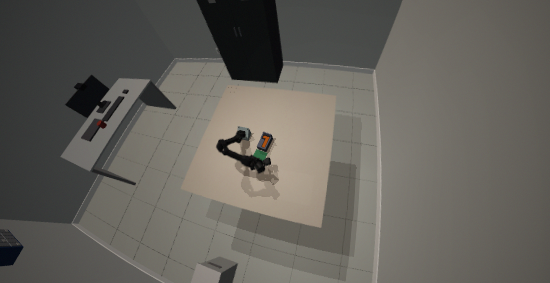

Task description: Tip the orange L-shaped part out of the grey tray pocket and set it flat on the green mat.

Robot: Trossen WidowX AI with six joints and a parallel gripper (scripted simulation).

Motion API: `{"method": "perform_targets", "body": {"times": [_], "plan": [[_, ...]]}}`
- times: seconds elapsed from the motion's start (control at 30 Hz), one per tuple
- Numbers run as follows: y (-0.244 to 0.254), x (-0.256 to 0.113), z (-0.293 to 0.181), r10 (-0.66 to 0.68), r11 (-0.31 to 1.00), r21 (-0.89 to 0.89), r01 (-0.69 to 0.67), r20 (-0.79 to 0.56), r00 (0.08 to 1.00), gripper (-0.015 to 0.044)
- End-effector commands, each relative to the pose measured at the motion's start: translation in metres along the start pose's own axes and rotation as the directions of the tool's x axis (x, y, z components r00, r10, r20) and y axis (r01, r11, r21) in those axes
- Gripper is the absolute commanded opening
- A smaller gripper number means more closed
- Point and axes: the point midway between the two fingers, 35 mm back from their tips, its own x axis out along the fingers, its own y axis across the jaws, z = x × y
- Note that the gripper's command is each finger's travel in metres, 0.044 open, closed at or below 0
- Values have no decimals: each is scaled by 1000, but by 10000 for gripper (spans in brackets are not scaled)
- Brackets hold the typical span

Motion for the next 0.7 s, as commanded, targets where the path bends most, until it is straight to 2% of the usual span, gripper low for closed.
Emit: {"method": "perform_targets", "body": {"times": [0.0, 0.17, 0.3, 0.43, 0.57, 0.67], "plan": [[47, -7, -42, 23, 986, -162, -37, -91, 996, 180], [92, -24, -107, -23, 934, -355, -44, -183, 983, 180], [116, -44, -162, -88, 858, -513, -31, -207, 974, 180], [126, -68, -215, -166, 747, -664, 6, -177, 970, 180], [125, -92, -263, -230, 609, -790, 71, -90, 969, 180], [123, -101, -279, -245, 554, -826, 101, -46, 968, 180]]}}
